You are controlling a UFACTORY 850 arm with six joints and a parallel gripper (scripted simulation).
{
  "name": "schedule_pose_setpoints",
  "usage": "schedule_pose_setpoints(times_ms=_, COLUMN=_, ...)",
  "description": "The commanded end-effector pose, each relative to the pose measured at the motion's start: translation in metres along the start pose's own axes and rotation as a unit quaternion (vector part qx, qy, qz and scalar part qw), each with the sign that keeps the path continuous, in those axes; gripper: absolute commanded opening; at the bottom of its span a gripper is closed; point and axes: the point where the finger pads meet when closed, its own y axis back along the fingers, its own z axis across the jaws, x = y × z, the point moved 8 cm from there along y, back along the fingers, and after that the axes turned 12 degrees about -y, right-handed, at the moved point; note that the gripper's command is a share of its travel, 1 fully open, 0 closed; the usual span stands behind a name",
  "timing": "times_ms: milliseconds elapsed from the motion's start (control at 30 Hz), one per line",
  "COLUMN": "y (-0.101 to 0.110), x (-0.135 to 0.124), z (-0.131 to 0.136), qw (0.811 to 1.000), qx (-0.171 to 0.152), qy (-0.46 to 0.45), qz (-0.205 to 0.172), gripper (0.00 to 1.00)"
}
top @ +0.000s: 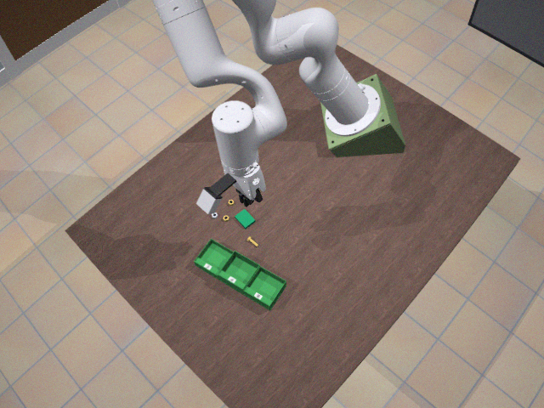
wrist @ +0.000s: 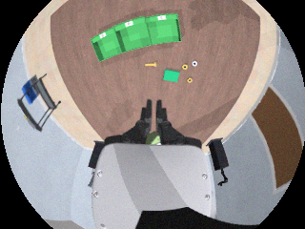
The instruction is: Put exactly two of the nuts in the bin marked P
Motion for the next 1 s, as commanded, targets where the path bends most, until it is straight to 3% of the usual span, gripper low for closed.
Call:
schedule_pose_setpoints(times_ms=0, y=0.000, x=0.010, z=0.031, qw=1.000, qx=-0.001, qy=0.011, qz=0.006, gripper=0.07)
schedule_pose_setpoints(times_ms=467, y=0.000, x=0.010, z=0.034, qw=1.000, qx=-0.001, qy=0.011, qz=0.006, gripper=0.07)
schedule_pose_setpoints(times_ms=567, y=-0.017, x=0.027, z=0.028, qw=0.996, qx=-0.002, qy=0.086, qz=0.006, gripper=0.07)
schedule_pose_setpoints(times_ms=967, y=-0.074, x=0.084, z=0.007, qw=0.996, qx=-0.002, qy=0.087, qz=0.006, gripper=0.07)
